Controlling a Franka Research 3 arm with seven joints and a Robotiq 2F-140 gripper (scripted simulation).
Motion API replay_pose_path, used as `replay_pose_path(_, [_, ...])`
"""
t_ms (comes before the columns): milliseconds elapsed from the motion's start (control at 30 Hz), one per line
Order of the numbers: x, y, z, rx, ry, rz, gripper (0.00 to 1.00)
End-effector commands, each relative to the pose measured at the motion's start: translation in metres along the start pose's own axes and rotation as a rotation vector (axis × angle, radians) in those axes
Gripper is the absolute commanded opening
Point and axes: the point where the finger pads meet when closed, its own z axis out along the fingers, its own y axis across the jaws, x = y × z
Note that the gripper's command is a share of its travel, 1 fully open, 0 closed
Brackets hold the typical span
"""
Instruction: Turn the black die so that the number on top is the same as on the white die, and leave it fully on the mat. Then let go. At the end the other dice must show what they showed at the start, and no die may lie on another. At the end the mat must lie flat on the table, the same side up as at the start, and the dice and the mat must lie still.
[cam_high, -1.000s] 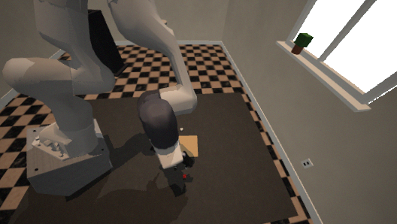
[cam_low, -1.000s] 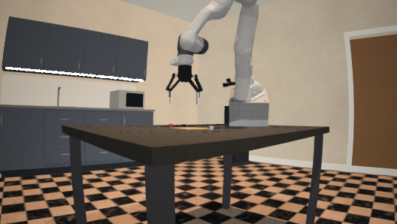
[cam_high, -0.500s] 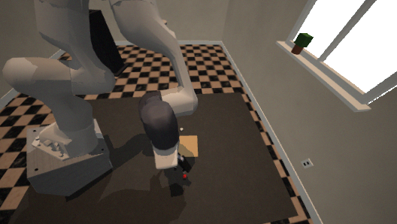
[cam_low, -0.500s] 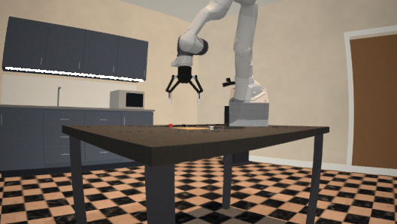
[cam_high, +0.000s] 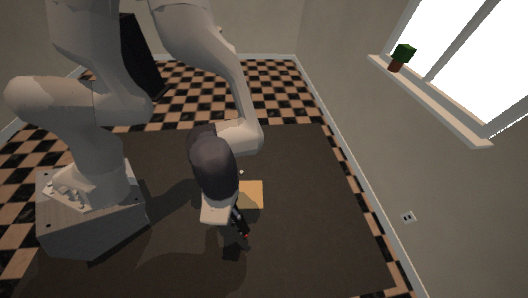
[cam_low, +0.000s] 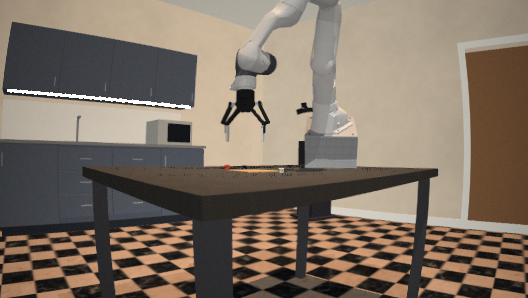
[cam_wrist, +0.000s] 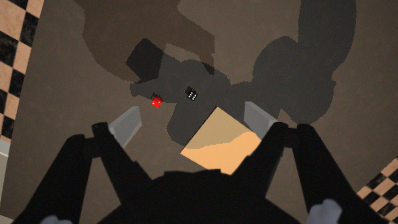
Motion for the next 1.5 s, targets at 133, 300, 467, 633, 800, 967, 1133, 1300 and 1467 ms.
replay_pose_path(133, [-0.001,-0.003,0.003,0.007,-0.002,0.244,1.00])
replay_pose_path(300, [-0.001,-0.003,0.004,0.007,-0.002,0.295,1.00])
replay_pose_path(467, [-0.001,-0.003,0.007,0.007,-0.003,0.410,1.00])
replay_pose_path(633, [-0.002,-0.003,0.009,0.006,-0.003,0.497,1.00])
replay_pose_path(800, [-0.002,-0.003,0.011,0.006,-0.003,0.584,1.00])
replay_pose_path(967, [-0.002,-0.003,0.013,0.006,-0.004,0.637,1.00])
replay_pose_path(1133, [-0.002,-0.003,0.013,0.006,-0.004,0.639,0.19])
replay_pose_path(1300, [-0.002,-0.003,0.013,0.006,-0.004,0.639,0.19])
replay_pose_path(1467, [-0.002,-0.003,0.013,0.006,-0.004,0.639,0.19])
